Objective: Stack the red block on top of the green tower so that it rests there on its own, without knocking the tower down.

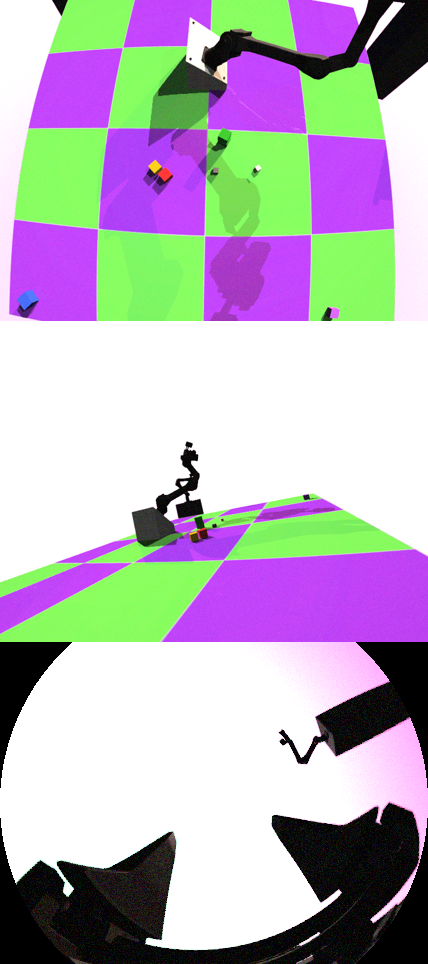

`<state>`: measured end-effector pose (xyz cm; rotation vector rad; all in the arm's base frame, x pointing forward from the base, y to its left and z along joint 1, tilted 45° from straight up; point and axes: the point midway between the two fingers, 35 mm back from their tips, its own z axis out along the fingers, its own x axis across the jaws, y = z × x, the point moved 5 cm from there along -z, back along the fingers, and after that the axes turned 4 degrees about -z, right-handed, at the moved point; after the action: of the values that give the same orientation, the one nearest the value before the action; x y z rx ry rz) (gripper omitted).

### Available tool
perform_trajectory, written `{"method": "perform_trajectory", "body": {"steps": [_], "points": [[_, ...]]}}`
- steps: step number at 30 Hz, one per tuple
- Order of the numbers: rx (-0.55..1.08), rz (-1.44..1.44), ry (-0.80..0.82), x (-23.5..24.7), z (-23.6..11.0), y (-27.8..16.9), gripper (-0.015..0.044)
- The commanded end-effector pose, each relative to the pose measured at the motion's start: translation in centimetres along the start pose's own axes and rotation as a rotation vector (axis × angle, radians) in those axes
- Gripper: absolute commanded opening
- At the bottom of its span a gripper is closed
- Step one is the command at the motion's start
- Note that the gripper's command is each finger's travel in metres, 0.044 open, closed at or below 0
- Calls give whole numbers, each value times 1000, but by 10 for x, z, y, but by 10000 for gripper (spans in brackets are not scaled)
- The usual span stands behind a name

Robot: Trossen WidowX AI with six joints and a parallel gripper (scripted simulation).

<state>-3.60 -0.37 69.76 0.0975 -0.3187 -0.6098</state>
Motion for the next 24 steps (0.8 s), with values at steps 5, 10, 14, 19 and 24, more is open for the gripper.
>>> {"method": "perform_trajectory", "body": {"steps": [5,10,14,19,24], "points": [[162,-19,42,3,3,-55,440],[355,-38,124,18,-3,-120,440],[511,-36,226,40,-18,-174,440],[691,-27,385,79,-50,-234,440],[850,-8,561,123,-94,-277,440]]}}
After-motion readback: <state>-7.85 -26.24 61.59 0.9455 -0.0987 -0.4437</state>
